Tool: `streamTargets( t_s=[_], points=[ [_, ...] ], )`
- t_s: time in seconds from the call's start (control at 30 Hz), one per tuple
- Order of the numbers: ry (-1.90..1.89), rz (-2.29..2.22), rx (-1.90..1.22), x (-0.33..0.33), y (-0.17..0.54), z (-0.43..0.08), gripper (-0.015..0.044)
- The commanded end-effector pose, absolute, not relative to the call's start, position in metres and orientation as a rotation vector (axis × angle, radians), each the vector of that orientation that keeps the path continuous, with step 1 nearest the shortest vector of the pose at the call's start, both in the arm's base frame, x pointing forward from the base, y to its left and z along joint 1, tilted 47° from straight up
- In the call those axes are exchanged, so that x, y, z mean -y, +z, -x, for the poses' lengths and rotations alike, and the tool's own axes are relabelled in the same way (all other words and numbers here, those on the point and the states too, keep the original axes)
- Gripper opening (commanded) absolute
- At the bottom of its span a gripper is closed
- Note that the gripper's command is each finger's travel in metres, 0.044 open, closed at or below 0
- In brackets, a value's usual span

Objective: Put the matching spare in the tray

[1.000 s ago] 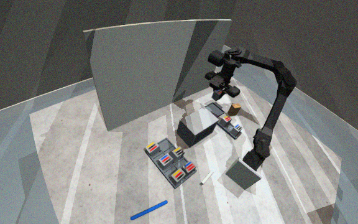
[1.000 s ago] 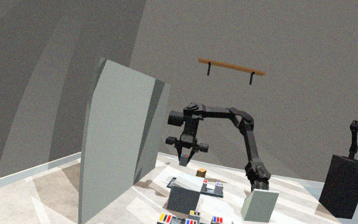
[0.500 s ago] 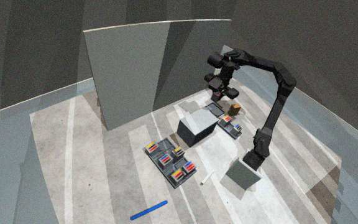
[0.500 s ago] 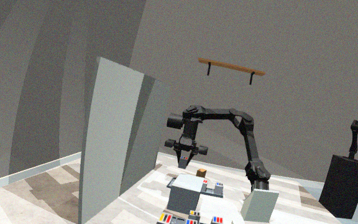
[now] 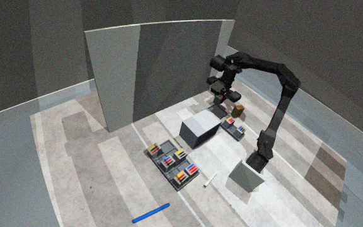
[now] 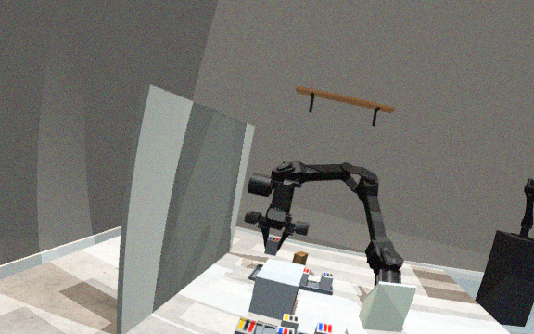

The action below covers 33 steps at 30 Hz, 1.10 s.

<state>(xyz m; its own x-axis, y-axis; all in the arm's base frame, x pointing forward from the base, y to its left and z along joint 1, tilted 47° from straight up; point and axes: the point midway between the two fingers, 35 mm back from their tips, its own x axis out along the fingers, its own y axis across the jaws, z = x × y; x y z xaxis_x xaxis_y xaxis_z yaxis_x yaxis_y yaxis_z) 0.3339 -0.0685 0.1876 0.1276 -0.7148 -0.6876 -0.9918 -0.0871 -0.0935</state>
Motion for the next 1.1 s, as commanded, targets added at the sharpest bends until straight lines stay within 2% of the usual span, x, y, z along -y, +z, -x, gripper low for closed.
streamTargets(
  t_s=[0.0,1.07],
  points=[
    [0.657,1.862,-1.637,0.070,0.186,-0.334,0.0000],
    [0.654,1.864,-1.637,0.089,0.169,-0.337,0.0000]
  ],
)
